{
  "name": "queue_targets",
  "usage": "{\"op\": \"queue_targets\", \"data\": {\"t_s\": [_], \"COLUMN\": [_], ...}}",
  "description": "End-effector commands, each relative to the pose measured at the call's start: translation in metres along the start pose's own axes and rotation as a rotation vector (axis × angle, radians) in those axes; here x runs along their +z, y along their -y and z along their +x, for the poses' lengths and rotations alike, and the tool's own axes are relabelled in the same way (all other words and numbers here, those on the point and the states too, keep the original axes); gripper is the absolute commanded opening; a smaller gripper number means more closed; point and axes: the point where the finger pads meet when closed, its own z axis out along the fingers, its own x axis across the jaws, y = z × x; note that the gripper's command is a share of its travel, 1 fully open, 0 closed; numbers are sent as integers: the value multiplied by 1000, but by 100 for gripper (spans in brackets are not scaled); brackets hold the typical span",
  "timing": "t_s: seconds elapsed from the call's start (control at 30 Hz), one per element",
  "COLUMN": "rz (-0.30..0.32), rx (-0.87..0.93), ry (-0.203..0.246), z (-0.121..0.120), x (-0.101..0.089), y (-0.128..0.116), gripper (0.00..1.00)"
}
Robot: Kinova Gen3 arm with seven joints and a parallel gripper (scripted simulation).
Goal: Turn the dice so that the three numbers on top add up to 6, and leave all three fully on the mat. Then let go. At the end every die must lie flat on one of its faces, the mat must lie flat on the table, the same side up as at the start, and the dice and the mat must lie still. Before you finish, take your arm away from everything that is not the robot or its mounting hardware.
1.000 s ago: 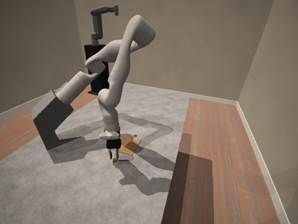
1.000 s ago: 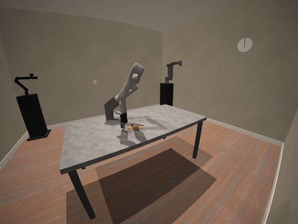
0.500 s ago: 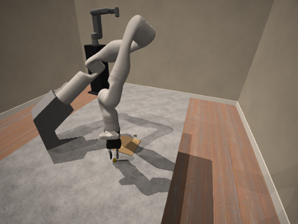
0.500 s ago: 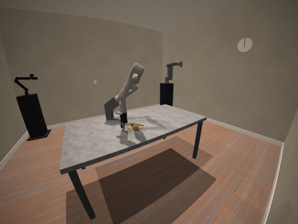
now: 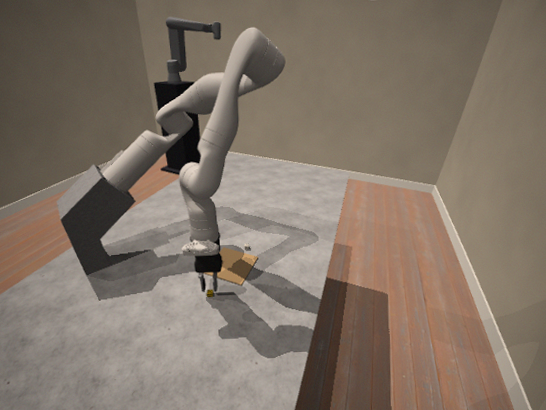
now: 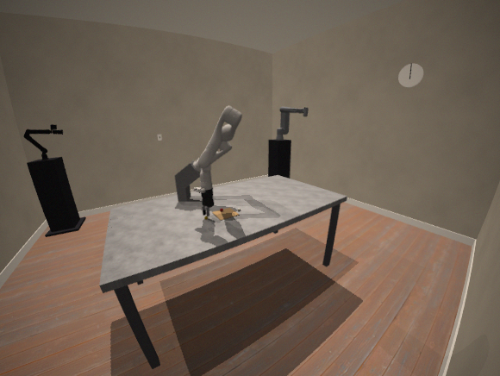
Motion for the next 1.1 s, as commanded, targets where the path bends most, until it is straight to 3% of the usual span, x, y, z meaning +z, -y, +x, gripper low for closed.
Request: {"op": "queue_targets", "data": {"t_s": [0.0, 1.07], "rz": [2, 2], "rx": [0, 0], "ry": [1, 1], "z": [0, 0], "x": [-1, 6], "y": [1, 1], "gripper": [64, 64]}}
